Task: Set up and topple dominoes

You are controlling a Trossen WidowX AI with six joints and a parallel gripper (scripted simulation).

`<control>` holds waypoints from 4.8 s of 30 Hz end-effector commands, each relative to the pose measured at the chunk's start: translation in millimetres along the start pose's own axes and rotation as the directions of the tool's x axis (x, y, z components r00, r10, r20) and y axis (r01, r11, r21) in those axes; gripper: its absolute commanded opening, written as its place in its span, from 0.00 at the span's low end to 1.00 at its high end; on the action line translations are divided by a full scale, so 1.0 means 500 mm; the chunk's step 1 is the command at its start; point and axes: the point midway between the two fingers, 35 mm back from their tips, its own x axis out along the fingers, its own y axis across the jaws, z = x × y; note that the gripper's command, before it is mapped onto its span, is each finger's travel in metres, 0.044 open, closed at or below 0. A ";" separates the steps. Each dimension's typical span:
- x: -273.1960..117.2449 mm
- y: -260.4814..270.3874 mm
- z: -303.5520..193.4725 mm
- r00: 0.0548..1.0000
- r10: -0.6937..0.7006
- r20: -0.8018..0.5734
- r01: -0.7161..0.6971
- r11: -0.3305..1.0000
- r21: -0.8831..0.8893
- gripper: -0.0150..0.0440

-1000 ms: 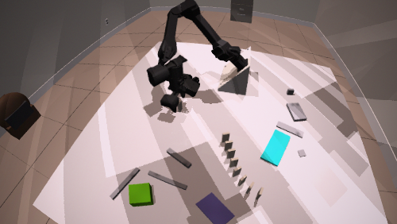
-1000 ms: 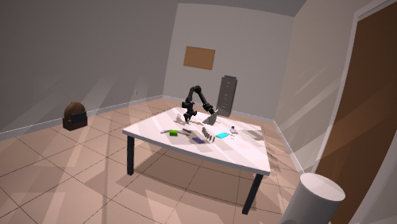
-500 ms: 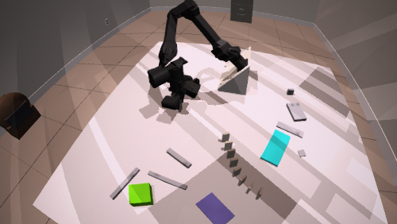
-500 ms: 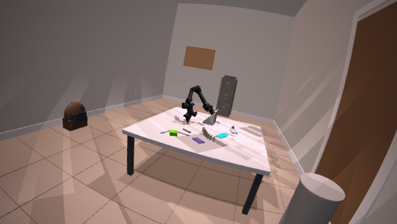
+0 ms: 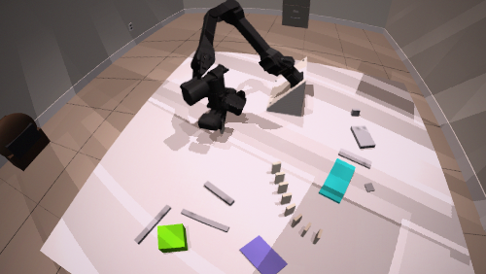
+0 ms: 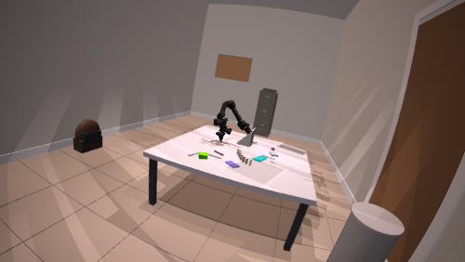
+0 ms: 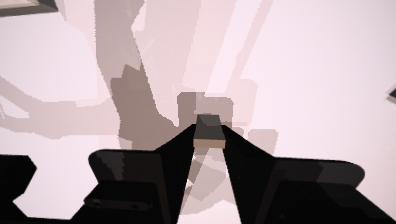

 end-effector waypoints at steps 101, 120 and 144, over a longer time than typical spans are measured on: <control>0.019 -0.147 0.397 1.000 -0.018 -0.010 0.017 0.471 0.882 1.00; -0.183 -0.123 0.388 1.000 -0.016 -0.004 0.004 -0.017 1.000 0.73; -0.098 -0.076 0.364 1.000 -0.015 -0.012 -0.008 -0.881 0.472 0.25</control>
